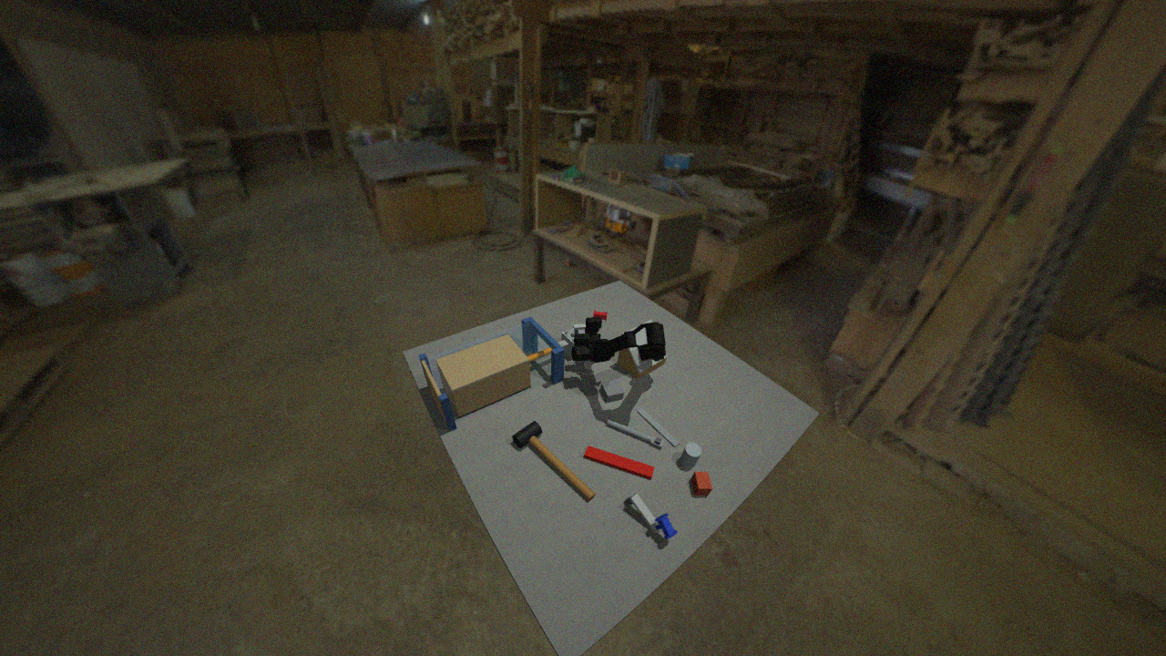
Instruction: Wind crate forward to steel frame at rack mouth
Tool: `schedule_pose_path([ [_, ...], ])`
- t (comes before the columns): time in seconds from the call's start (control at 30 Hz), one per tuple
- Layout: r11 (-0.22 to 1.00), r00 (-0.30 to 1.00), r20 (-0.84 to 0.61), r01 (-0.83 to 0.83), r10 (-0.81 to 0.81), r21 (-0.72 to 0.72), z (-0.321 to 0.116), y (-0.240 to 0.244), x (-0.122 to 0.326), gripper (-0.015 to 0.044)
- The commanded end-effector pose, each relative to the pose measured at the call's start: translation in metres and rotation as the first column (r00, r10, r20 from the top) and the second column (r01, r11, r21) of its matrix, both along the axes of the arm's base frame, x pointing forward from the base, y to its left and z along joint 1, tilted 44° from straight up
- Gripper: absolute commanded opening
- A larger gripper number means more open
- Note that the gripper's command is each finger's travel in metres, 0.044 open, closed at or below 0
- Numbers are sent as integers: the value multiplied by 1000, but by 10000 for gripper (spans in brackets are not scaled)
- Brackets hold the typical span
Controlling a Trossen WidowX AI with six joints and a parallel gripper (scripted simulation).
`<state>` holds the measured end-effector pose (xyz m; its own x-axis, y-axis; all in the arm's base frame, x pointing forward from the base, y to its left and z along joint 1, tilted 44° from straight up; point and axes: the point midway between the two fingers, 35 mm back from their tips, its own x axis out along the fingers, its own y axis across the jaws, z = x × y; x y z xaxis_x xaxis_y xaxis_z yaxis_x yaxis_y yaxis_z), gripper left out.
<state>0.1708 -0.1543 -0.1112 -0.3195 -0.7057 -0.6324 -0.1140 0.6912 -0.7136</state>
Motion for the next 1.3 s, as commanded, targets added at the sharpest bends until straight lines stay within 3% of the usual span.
schedule_pose_path([
  [0.0,1000,1000,1,1,-1,-4,-1,1,0,0],
  [1.27,1000,1000,2,0,0,-3,-4,4,-1,0],
])
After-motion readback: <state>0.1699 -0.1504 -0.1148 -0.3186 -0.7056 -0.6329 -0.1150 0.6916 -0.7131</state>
